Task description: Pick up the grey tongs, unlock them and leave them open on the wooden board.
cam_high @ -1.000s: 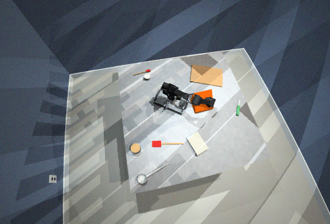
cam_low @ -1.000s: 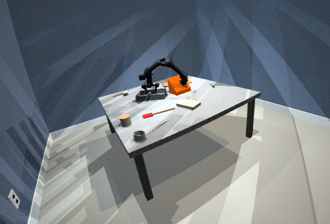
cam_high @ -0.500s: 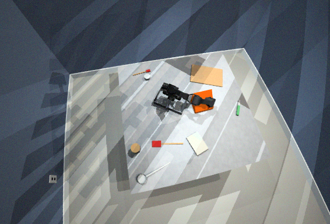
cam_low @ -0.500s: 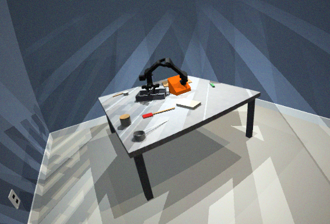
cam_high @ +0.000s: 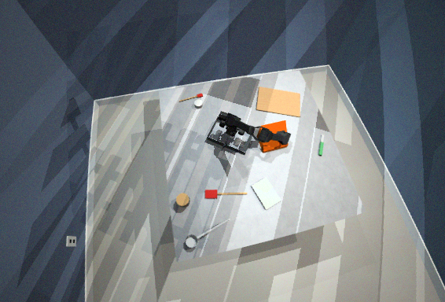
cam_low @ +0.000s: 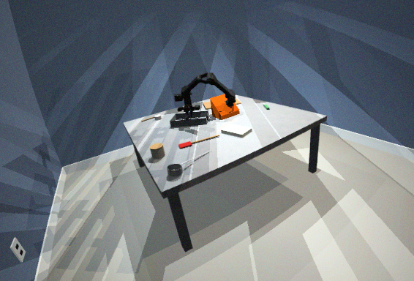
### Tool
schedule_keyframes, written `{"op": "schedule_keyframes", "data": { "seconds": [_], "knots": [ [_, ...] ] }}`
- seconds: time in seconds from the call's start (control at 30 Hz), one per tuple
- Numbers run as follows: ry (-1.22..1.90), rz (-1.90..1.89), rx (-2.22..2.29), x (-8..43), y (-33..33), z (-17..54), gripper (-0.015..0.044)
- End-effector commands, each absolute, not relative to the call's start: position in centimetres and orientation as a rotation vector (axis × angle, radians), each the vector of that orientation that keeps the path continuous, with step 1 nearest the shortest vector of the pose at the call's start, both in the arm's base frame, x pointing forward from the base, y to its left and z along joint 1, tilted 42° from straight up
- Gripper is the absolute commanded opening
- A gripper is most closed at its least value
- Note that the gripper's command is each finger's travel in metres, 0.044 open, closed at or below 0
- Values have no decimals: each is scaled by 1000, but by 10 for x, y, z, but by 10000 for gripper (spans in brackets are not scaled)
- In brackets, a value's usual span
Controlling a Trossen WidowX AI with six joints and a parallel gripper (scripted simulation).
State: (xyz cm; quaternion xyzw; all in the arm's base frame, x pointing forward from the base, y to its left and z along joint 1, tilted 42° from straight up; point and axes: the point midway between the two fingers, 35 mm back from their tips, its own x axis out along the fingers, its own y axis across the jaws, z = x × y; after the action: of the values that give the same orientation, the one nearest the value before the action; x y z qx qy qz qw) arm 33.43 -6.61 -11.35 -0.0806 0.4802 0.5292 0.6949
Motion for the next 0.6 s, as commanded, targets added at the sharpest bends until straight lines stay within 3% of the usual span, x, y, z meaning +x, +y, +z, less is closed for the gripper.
{"op": "schedule_keyframes", "data": {
  "seconds": [0.0, 0.07, 0.3, 0.57],
  "knots": [
    [1070, 1181, -183, 335, -66, -113, 45],
    [1070, 1181, -183, 335, -66, -113, 31],
    [1071, 1180, -183, 336, -72, -108, -150],
    [1077, 1177, -177, 339, -146, -26, -150]
  ]
}}
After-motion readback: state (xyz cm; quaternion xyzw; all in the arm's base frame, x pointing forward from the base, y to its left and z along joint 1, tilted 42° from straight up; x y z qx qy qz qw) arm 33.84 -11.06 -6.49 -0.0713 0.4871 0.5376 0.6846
